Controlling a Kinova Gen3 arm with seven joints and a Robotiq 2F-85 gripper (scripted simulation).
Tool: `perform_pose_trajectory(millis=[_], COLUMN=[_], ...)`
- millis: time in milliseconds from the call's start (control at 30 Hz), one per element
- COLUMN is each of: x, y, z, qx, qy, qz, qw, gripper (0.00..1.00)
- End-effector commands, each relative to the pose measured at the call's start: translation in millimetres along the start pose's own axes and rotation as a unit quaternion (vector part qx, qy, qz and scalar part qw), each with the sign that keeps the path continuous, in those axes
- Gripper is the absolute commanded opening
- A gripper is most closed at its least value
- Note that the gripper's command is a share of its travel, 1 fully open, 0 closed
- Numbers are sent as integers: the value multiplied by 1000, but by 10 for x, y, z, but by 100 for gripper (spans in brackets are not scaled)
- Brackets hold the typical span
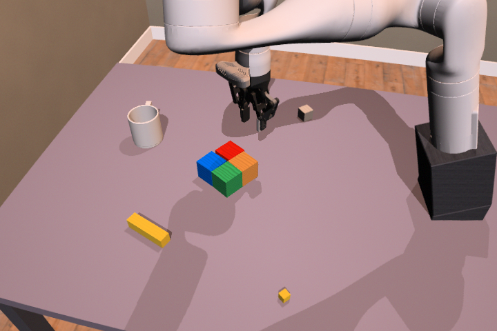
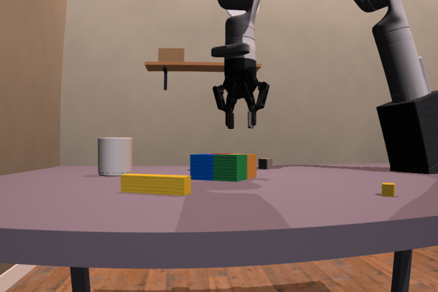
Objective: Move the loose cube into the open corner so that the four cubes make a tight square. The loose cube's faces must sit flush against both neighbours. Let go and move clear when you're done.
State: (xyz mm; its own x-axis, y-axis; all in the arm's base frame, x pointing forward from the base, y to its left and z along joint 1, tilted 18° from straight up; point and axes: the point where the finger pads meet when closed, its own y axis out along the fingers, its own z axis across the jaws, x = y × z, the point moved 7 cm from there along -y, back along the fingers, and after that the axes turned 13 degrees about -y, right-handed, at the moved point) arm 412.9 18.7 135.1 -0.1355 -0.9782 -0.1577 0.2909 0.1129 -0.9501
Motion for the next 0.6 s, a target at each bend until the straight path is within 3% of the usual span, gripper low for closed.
perform_pose_trajectory(millis=[0,567], x=[15,15], y=[58,431], z=[5,2], qx=[2,1], qy=[5,-3], qz=[-2,-2], qw=[1000,1000], gripper=[54,54])
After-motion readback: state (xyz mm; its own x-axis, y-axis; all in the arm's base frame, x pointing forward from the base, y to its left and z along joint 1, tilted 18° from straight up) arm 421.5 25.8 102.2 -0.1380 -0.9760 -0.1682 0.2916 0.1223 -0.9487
